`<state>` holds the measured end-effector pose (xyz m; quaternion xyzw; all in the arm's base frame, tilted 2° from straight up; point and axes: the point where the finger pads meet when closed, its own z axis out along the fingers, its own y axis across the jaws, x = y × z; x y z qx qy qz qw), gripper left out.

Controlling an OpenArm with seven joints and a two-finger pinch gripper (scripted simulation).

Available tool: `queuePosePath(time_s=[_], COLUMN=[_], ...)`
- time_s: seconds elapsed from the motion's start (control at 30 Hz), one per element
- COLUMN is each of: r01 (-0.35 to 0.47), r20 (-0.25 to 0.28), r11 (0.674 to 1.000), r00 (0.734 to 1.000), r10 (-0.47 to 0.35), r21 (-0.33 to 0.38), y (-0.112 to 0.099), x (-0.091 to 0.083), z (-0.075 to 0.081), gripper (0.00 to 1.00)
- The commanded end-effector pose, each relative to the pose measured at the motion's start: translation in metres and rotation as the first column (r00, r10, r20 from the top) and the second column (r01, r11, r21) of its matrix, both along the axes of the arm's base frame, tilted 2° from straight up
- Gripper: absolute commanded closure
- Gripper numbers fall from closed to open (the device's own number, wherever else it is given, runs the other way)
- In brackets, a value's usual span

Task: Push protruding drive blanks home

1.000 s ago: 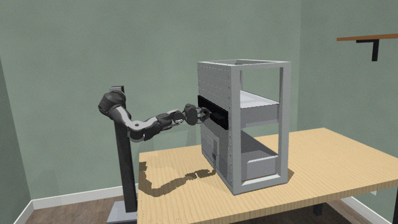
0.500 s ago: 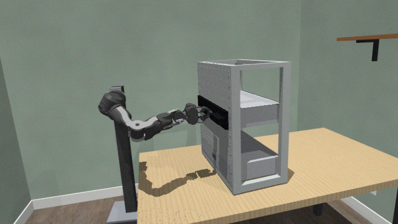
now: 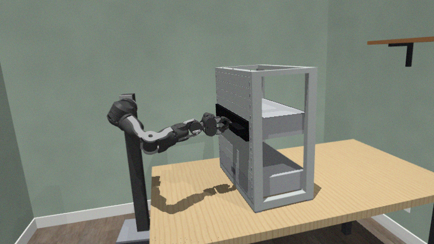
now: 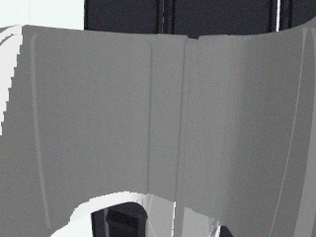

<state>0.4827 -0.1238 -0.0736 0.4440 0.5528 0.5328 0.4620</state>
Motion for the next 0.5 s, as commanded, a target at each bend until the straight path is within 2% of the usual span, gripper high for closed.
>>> queuePosePath(time_s=[0.0,0.47], r01=[-0.003,-0.004], r20=[0.001,0.001], r11=[1.0,1.0], r00=[1.0,1.0], r10=[0.003,0.004], r21=[-0.002,-0.002], y=[0.0008,0.0012], x=[0.0003,0.0032], z=[0.0005,0.0023], gripper=[1.0,1.0])
